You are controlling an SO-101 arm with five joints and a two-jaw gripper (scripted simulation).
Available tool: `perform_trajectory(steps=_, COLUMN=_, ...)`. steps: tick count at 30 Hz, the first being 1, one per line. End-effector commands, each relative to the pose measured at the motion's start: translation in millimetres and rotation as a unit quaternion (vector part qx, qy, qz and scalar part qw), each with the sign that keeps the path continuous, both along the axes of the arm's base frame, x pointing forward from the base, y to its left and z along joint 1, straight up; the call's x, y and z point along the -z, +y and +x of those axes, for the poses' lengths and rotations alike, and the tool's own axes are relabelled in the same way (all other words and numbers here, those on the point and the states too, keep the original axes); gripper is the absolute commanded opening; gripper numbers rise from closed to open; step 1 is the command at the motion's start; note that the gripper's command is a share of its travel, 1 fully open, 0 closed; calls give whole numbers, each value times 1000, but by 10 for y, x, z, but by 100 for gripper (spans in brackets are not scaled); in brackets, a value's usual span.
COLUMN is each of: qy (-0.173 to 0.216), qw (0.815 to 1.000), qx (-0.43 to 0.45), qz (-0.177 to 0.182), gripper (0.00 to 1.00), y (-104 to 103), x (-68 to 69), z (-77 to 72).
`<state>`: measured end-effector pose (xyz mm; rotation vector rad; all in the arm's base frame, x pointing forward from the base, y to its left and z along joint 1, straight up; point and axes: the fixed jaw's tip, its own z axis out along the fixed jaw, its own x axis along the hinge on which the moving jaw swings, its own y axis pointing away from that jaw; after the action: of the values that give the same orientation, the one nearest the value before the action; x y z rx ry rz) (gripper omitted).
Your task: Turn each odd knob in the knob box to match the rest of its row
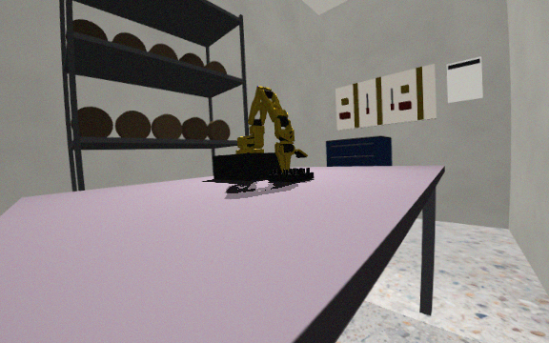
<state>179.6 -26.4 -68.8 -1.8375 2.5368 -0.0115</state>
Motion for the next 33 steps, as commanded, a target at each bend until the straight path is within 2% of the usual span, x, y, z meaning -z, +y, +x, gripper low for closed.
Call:
perform_trajectory(steps=1, qy=7, qw=999, qx=-32, qz=0, gripper=1, y=1, x=10, z=-15)
perform_trajectory(steps=15, qy=7, qw=991, qx=-136, qz=0, gripper=1, y=-11, x=10, z=-17)
perform_trajectory(steps=33, qy=7, qw=962, qx=-273, qz=-1, gripper=1, y=-27, x=10, z=-16)
